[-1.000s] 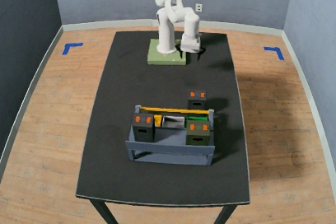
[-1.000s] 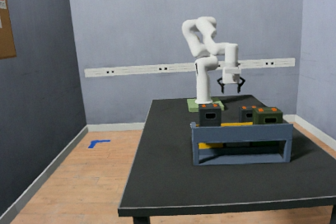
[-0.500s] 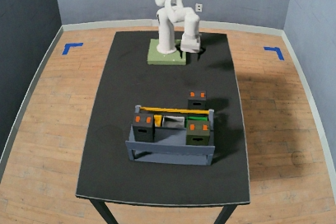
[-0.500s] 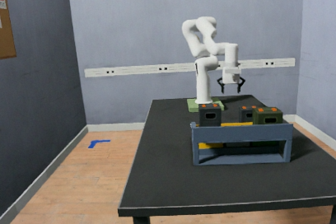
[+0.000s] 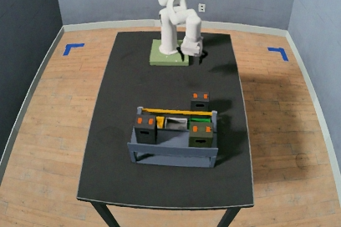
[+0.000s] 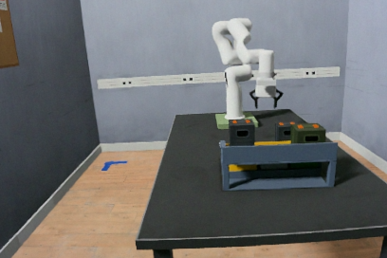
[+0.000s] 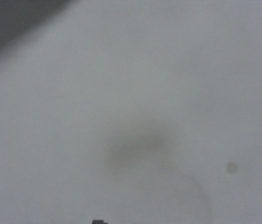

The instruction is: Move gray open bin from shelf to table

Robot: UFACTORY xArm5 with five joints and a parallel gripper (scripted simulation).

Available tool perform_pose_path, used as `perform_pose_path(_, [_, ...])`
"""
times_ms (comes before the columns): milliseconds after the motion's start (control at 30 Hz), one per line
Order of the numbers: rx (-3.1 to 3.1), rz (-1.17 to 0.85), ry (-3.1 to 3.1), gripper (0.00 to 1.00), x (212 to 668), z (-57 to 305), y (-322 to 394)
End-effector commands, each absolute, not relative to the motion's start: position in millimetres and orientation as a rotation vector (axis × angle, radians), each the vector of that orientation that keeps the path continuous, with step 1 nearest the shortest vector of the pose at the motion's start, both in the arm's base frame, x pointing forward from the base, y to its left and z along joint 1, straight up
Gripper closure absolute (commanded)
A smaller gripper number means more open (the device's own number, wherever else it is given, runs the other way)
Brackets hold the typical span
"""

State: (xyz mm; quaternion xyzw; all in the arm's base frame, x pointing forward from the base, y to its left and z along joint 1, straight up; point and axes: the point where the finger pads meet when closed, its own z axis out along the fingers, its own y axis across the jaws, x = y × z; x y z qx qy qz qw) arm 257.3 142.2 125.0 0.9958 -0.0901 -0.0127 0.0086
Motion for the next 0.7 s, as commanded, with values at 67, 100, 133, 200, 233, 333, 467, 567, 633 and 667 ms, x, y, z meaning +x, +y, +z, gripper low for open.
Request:
perform_pose_path(67, [3.102,-0.033,-0.392,0.0,277,126,139])
perform_pose_path(100, [3.102,-0.033,-0.392,0.0,277,126,139])
perform_pose_path(133, [3.102,-0.033,-0.392,0.0,277,126,139])
perform_pose_path(200, [3.096,-0.032,-0.441,0.0,285,127,138])
perform_pose_path(233, [3.094,-0.032,-0.457,0.0,288,127,137])
perform_pose_path(333, [3.087,-0.031,-0.505,0.0,296,127,135])
perform_pose_path(467, [3.076,-0.03,-0.57,0.0,306,127,133])
perform_pose_path(567, [3.067,-0.029,-0.618,0.0,314,127,132])
perform_pose_path(633, [3.057,-0.028,-0.666,0.0,323,127,130])
perform_pose_path(667, [3.057,-0.028,-0.666,0.0,323,127,130])
